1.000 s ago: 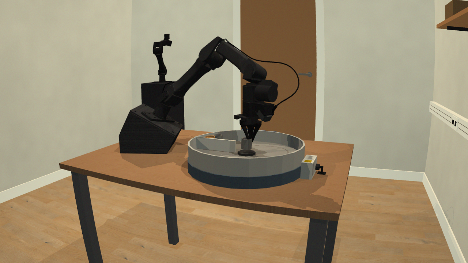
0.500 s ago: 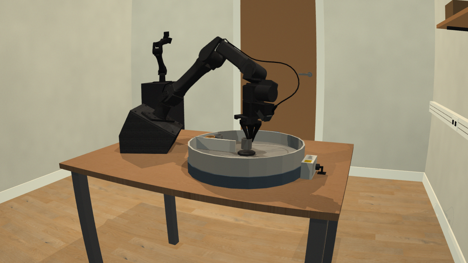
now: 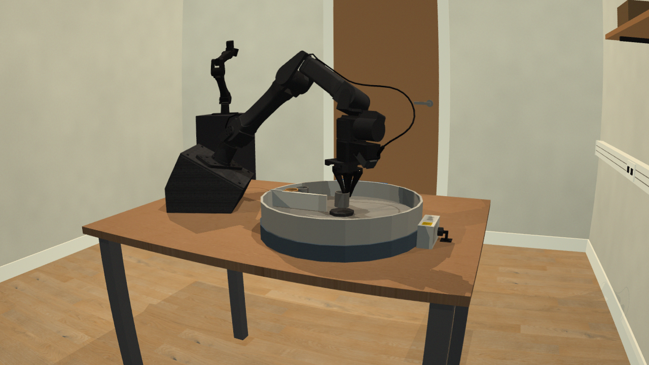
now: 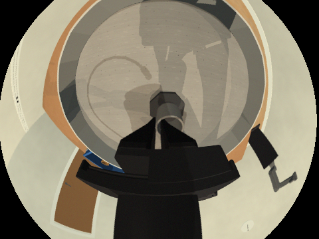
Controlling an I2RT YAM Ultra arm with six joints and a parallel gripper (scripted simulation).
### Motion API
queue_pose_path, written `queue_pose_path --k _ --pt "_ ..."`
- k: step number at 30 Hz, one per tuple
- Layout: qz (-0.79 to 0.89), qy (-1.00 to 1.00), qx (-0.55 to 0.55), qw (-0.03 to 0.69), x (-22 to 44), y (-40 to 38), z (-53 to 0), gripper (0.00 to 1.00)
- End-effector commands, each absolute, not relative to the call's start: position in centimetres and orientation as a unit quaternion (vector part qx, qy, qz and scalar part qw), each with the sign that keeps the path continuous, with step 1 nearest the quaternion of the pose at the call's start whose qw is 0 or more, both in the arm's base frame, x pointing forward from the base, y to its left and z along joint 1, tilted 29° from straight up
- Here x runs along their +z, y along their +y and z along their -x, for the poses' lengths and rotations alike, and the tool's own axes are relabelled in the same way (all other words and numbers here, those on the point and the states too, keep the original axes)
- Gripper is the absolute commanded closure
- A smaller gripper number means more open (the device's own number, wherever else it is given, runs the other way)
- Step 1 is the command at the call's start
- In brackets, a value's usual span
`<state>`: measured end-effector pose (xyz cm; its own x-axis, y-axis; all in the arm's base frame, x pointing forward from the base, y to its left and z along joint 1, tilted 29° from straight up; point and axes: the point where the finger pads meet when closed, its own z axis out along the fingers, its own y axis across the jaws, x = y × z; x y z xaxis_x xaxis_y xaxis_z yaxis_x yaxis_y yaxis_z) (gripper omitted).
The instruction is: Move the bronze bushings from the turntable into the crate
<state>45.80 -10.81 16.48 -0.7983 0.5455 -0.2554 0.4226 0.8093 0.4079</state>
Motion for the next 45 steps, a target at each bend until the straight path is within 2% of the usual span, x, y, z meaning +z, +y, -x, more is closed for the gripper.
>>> queue_pose_path --k 1,7,10,45 --pt "-0.262 0.927 0.157 0.218 19.0 -11.8 -46.1 1.00" --pt "-0.264 0.930 0.160 0.198 17.1 -11.1 -45.8 1.00" --pt "-0.264 0.926 0.157 0.219 18.5 -11.8 -46.3 1.00" --pt "-0.264 0.927 0.157 0.216 18.4 -11.8 -46.2 1.00"
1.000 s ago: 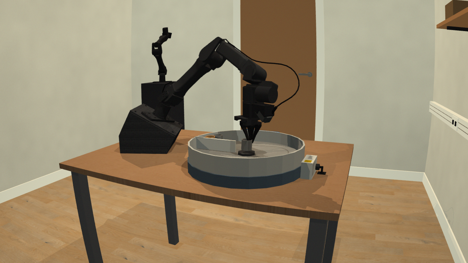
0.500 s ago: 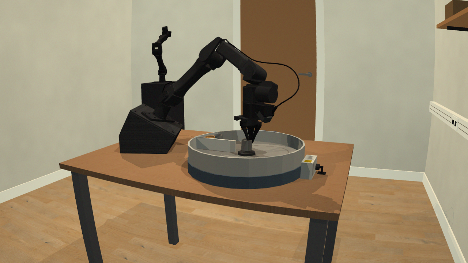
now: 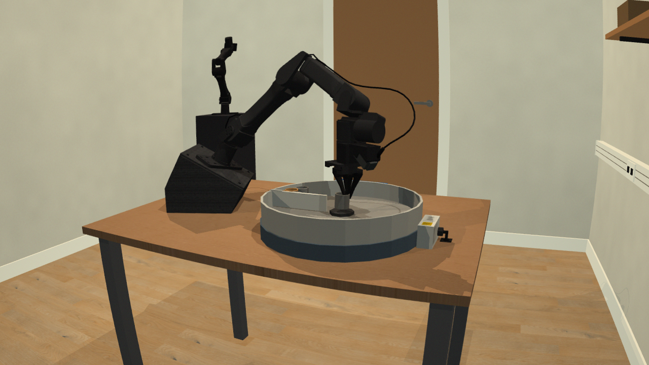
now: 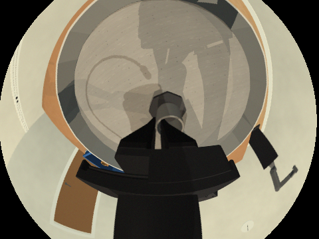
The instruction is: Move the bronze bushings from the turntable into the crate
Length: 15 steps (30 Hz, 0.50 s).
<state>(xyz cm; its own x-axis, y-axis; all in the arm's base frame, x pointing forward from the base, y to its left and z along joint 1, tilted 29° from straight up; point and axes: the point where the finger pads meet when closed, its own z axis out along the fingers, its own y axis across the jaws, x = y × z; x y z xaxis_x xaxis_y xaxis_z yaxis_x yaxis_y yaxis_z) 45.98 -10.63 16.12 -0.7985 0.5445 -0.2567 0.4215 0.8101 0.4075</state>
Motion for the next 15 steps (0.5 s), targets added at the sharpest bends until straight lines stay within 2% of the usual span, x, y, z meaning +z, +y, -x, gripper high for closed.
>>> queue_pose_path --k 1,15 --pt "-0.264 0.927 0.157 0.216 18.4 -11.8 -46.2 1.00" --pt "-0.265 0.929 0.159 0.202 16.9 -11.3 -46.1 1.00"
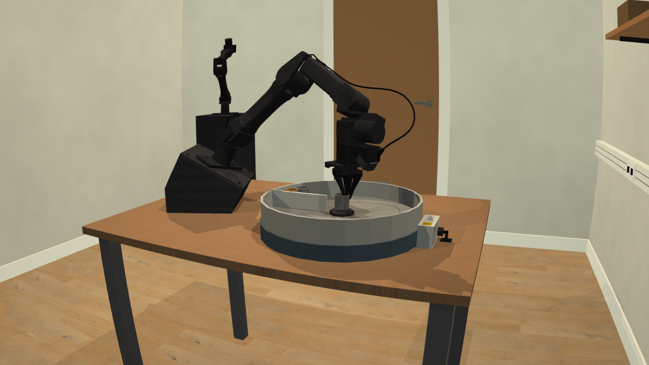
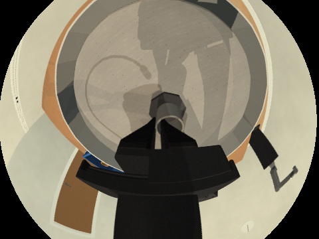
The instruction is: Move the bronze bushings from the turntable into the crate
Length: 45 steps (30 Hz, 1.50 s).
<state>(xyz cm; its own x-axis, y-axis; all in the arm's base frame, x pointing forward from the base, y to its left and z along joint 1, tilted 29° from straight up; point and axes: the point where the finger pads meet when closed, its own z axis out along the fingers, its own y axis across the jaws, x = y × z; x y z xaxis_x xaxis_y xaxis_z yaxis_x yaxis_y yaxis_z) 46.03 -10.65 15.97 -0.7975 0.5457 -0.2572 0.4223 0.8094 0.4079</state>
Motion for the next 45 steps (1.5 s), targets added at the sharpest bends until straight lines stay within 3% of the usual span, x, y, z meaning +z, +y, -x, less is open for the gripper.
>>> queue_pose_path --k 1,45 --pt "-0.264 0.929 0.159 0.204 17.1 -11.3 -46.2 1.00" --pt "-0.263 0.929 0.158 0.209 17.4 -11.3 -46.3 1.00"
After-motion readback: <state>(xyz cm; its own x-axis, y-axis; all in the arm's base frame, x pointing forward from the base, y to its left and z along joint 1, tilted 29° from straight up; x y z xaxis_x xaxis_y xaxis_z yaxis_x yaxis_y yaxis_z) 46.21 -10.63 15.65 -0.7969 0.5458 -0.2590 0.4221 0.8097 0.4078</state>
